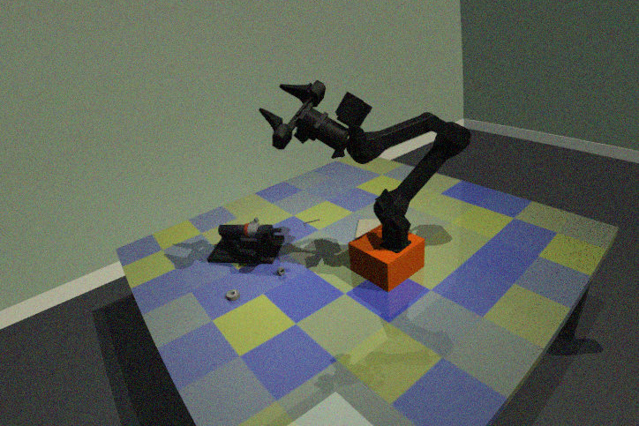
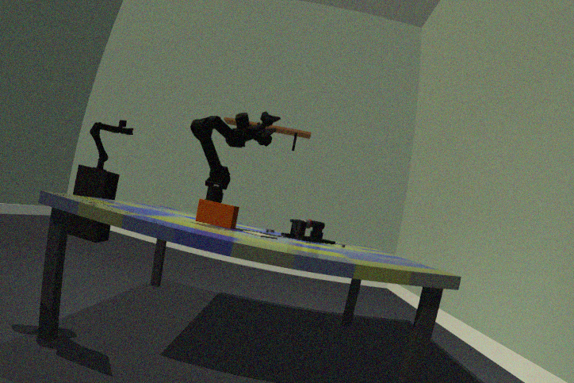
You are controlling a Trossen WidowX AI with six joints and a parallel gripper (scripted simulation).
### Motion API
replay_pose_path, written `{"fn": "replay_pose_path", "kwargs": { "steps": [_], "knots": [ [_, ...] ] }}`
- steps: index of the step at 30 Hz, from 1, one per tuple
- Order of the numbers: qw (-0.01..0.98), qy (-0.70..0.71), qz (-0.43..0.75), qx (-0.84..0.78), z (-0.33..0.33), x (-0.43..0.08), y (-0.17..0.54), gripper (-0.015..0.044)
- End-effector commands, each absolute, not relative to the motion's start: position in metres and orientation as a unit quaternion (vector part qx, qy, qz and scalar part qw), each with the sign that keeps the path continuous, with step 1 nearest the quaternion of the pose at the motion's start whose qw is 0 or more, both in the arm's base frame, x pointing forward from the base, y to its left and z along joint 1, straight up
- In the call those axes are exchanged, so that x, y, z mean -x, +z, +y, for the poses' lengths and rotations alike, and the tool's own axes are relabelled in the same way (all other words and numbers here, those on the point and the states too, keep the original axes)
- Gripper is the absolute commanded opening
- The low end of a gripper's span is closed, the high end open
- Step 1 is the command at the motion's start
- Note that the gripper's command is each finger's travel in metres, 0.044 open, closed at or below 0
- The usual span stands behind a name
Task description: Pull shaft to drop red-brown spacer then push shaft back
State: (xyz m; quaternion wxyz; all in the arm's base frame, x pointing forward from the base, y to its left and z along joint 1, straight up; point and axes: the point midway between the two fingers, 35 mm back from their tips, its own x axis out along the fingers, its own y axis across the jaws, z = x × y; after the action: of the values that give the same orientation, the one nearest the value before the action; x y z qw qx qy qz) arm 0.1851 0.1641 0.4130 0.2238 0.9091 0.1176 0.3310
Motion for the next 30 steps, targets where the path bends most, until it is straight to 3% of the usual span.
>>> {"fn": "replay_pose_path", "kwargs": {
  "steps": [1,9,15,26,30],
  "knots": [
    [0.226,0.329,0.12,-0.909,0.165,-0.187,0.411,0.0426],
    [0.307,0.193,0.205,-0.909,0.202,-0.261,0.321,0.044],
    [0.313,0.033,0.262,-0.912,0.193,-0.311,0.227,0.044],
    [0.16,-0.308,0.298,-0.889,0.122,-0.331,0.055,0.044],
    [0.125,-0.351,0.294,-0.88,0.111,-0.326,0.035,0.044]
  ]
}}
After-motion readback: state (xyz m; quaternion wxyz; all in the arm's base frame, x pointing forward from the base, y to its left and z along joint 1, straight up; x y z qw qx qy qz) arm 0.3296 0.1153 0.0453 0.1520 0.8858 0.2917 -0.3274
